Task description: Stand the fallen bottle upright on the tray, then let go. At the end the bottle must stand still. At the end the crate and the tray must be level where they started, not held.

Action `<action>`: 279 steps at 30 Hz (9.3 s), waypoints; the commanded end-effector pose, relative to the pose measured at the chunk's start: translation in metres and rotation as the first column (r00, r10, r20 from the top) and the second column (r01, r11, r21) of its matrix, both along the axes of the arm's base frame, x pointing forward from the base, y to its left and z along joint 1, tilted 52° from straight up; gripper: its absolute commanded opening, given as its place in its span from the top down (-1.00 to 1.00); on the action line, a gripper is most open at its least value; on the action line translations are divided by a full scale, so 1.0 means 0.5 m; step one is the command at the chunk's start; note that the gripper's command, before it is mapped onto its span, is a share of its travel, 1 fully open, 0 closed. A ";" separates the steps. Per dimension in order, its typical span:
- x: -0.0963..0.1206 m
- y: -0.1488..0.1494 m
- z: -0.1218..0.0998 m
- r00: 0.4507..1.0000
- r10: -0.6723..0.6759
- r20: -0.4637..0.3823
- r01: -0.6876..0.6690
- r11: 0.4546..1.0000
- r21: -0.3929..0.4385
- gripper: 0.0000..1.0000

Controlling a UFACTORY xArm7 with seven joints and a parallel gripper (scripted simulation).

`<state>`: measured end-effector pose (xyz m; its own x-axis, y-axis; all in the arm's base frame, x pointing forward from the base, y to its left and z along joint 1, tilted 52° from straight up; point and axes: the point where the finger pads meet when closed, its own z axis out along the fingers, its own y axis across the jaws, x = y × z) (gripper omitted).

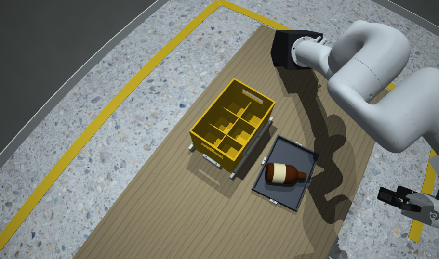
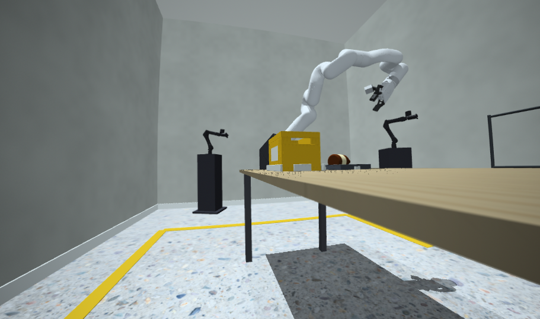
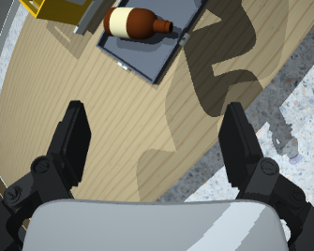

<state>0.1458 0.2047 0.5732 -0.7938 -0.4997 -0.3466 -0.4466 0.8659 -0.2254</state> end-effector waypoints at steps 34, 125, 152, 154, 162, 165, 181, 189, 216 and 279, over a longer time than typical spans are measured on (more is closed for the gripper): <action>0.245 -0.136 -0.228 0.749 -0.610 -0.260 0.630 0.534 0.564 -1.00; 0.232 -0.112 -0.426 0.453 -0.505 -0.734 0.794 -0.147 0.591 1.00; 0.232 -0.112 -0.426 0.453 -0.505 -0.734 0.794 -0.147 0.591 -0.30; 0.232 -0.112 -0.426 0.453 -0.505 -0.734 0.794 -0.147 0.591 -0.30; 0.232 -0.112 -0.426 0.453 -0.505 -0.734 0.794 -0.147 0.591 -0.30; 0.232 -0.112 -0.426 0.453 -0.505 -0.734 0.794 -0.147 0.591 -0.30; 0.232 -0.112 -0.426 0.453 -0.505 -0.734 0.794 -0.147 0.591 -0.30; 0.236 -0.108 -0.431 0.453 -0.505 -0.734 0.794 -0.147 0.591 -0.30; 0.317 -0.022 -0.524 0.453 -0.505 -0.734 0.794 -0.147 0.591 -0.30; 0.360 0.022 -0.570 0.453 -0.505 -0.734 0.794 -0.147 0.591 -0.30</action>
<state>0.3252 0.2160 0.2874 -0.6158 0.7689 0.1721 0.5773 0.2916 0.7627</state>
